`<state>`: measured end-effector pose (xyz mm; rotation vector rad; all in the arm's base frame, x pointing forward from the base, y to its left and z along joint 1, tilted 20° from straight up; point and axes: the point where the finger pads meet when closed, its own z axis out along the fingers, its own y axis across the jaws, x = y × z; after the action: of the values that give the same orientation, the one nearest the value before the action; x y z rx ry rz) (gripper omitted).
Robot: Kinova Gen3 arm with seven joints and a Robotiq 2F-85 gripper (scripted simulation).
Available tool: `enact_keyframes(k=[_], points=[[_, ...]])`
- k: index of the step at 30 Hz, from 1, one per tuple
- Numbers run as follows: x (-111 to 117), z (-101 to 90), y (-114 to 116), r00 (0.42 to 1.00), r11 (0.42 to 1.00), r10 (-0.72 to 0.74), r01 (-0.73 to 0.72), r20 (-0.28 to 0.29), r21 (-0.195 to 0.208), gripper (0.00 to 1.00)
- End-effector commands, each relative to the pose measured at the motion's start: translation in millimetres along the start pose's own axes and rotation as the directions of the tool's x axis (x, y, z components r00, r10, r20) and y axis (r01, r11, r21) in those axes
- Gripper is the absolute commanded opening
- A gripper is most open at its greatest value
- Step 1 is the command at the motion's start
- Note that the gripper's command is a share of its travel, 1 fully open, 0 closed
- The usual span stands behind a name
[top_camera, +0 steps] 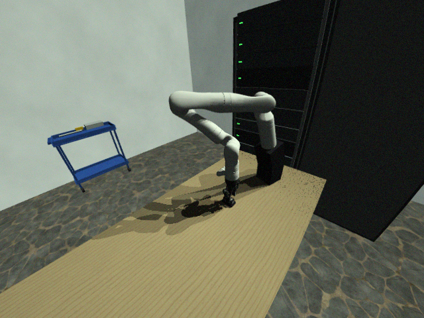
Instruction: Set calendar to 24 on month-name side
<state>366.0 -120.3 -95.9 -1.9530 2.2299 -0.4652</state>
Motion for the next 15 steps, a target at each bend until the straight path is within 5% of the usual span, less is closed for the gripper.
enact_keyframes(k=[1,15], points=[[2.9,1.2,-2.8,1.000,1.000,-0.006,0.006,-0.010,0.008,0.46],[5.0,1.2,-4.4,1.000,1.000,-0.003,0.003,-0.011,0.007,0.46]])
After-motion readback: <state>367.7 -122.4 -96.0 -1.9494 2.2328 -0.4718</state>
